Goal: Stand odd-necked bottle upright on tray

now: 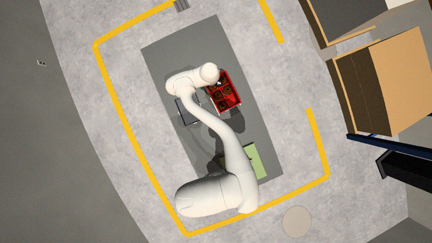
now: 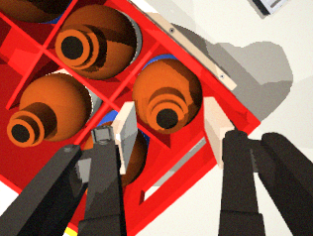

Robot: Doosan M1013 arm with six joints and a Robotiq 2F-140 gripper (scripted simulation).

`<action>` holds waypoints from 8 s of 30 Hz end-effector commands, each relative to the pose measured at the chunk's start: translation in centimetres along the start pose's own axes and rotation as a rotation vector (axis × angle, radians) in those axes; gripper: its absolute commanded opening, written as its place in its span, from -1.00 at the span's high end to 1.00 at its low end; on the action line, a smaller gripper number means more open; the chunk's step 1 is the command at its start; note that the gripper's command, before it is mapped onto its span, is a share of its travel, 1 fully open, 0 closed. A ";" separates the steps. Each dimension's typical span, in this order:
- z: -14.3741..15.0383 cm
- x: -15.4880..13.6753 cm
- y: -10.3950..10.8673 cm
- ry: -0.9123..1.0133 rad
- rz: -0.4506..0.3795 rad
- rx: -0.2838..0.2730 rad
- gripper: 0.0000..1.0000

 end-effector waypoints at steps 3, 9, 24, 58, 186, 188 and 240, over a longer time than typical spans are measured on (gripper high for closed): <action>0.1 0.1 1.5 -0.002 0.001 0.002 0.24; 0.1 0.1 3.6 -0.002 0.001 0.002 0.24; 0.1 0.1 7.5 -0.002 0.001 0.002 0.24; 0.1 0.1 8.2 -0.002 0.001 0.002 1.00; -18.5 7.2 7.0 -0.002 0.001 0.002 0.24; -18.5 7.2 6.8 -0.002 0.001 0.002 0.24; -18.5 7.2 3.8 -0.002 0.001 0.002 0.24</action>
Point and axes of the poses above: the point where the finger pads meet when closed, its own y axis back along the fingers, its own z axis across the jaws, x = y × z, the point moved 8 cm from there along y, back along the fingers, and after that the axes turned 3 degrees about y, right-handed, at the moved point
